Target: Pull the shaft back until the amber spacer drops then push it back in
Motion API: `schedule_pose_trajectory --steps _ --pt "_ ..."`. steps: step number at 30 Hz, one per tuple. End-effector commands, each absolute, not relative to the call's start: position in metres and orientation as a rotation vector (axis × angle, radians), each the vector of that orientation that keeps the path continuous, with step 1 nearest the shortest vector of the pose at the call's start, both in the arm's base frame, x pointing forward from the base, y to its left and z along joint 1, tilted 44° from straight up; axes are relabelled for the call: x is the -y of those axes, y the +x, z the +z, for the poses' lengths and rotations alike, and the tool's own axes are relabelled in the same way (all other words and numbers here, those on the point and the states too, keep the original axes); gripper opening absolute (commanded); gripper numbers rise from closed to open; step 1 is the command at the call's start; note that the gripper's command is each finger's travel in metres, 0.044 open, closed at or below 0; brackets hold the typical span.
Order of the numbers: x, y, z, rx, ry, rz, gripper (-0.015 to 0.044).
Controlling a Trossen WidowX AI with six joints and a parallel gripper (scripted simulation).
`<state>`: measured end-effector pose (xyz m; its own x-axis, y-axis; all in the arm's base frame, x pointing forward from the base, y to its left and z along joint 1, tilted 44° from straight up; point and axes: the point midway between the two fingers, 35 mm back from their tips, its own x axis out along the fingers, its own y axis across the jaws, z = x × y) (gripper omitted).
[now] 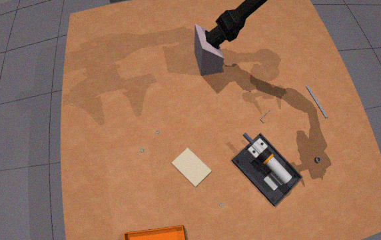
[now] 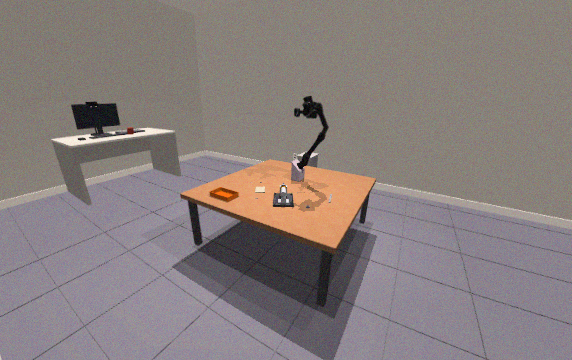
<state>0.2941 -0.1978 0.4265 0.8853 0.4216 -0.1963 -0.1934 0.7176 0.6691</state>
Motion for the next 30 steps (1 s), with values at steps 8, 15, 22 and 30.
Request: schedule_pose_trajectory --steps 8,15,22,30 --pt "0.189 0.358 0.351 -0.455 0.704 0.451 0.044" --pt "0.158 0.416 0.256 -0.497 0.638 0.569 0.044" --pt "0.111 0.439 0.182 -0.524 0.59 0.659 0.044" --pt "0.043 0.436 0.103 -0.549 0.538 0.763 0.044"
